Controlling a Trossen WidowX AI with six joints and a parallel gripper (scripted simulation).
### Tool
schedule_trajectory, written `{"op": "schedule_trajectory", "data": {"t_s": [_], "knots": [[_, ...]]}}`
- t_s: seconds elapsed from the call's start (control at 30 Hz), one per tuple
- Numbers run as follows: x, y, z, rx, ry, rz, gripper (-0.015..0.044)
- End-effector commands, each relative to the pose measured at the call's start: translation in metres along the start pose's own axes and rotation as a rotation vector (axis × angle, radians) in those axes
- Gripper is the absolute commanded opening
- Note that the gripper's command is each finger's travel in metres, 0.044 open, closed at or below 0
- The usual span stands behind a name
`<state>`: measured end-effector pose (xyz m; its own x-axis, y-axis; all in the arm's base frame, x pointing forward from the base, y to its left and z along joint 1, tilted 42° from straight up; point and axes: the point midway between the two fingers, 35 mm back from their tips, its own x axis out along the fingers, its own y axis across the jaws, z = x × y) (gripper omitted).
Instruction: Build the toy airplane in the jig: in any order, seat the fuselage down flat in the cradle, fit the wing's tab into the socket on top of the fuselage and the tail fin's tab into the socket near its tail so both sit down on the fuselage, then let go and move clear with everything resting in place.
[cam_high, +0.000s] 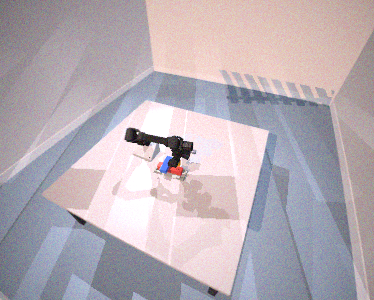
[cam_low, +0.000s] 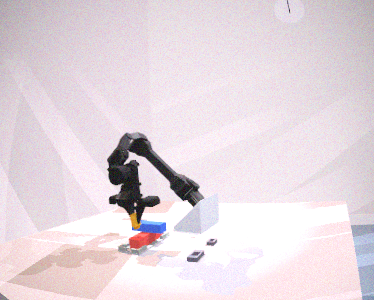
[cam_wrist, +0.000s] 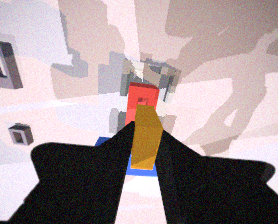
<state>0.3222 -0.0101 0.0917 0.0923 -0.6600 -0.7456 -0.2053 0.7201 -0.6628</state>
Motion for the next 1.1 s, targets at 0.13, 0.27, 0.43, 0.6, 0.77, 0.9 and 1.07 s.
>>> {"op": "schedule_trajectory", "data": {"t_s": [0.13, 0.27, 0.43, 0.6, 0.77, 0.9, 1.07], "knots": [[-0.002, -0.002, 0.003, 0.000, -0.006, -0.002, 0.0065], [-0.001, -0.002, 0.003, 0.000, -0.006, -0.002, 0.0065], [0.007, -0.002, 0.004, 0.000, -0.006, -0.002, 0.0065], [0.015, -0.002, 0.004, 0.000, -0.006, -0.002, 0.0065], [0.023, -0.002, 0.004, 0.000, -0.006, -0.003, 0.0065], [0.030, -0.002, 0.004, 0.000, -0.006, -0.003, 0.0065], [0.037, -0.003, 0.003, 0.000, -0.006, -0.004, 0.0065]]}}
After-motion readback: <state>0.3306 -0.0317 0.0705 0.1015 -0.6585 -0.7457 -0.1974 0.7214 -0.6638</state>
